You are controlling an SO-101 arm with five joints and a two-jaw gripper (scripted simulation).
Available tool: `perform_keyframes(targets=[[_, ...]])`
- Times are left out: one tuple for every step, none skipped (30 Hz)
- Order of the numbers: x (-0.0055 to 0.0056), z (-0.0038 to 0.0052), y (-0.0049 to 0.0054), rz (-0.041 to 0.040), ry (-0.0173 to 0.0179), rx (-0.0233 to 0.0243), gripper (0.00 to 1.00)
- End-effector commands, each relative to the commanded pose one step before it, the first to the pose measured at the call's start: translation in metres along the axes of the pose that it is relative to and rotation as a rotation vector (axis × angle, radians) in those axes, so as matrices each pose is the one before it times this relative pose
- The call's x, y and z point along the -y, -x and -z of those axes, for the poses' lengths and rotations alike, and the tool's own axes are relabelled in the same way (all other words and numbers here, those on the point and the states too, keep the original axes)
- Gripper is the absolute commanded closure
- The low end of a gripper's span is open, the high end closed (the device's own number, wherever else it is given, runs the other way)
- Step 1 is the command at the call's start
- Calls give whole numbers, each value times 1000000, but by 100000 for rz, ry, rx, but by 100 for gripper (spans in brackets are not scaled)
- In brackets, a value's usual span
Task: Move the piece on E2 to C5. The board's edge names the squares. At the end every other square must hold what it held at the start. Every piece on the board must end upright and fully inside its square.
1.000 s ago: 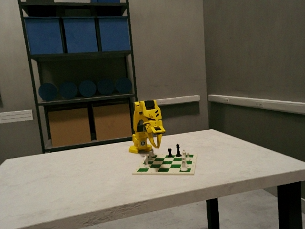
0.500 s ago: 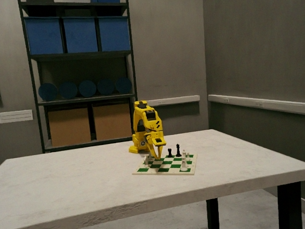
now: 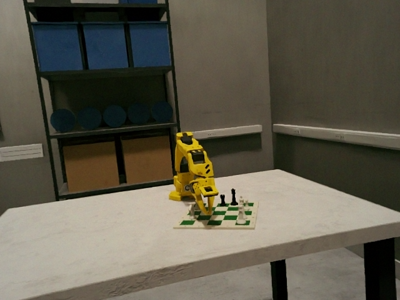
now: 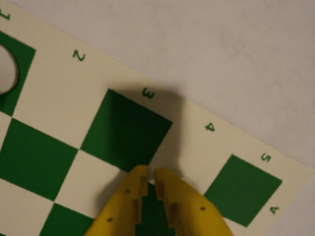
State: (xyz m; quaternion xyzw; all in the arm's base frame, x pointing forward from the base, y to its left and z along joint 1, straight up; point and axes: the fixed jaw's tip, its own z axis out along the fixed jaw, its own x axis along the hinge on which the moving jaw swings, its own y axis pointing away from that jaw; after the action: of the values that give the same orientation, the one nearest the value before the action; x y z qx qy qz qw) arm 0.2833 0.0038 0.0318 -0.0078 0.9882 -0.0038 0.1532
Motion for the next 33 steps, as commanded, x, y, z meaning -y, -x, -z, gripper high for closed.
perform_keyframes(targets=[[2928,-3053,-3902,-1302,-188,-1442,100],[-9,11,-189,3,0,-2,100],[-17,20,-407,6,1,-5,100],[-27,31,-598,9,1,-6,100],[-31,34,-715,11,1,-9,100],[-32,34,-718,11,2,-8,100],[-26,26,-614,9,1,-8,100],[-19,19,-419,6,1,-4,100],[-8,8,-199,3,0,-3,100],[-2,2,-33,1,0,0,100],[0,0,0,0,0,0,100],[0,0,0,0,0,0,100],[1,-1,-1,0,0,-1,100],[-1,1,1,0,0,1,100],[1,-1,-1,0,0,-1,100],[-1,1,1,0,0,1,100],[1,-1,-1,0,0,-1,100],[-1,1,1,0,0,1,100],[1,-1,-1,0,0,-1,100],[-1,1,1,0,0,1,100],[1,-1,-1,0,0,-1,100],[-1,1,1,0,0,1,100],[1,-1,-1,0,0,-1,100],[-1,1,1,0,0,1,100],[1,-1,-1,0,0,-1,100],[-1,1,1,0,0,1,100],[1,-1,-1,0,0,-1,100],[0,0,0,0,0,0,100],[0,0,0,0,0,0,100],[-1,1,1,0,0,1,100],[1,-1,-1,0,0,-1,100],[-1,1,1,0,0,1,100],[1,-1,-1,0,0,-1,100]])
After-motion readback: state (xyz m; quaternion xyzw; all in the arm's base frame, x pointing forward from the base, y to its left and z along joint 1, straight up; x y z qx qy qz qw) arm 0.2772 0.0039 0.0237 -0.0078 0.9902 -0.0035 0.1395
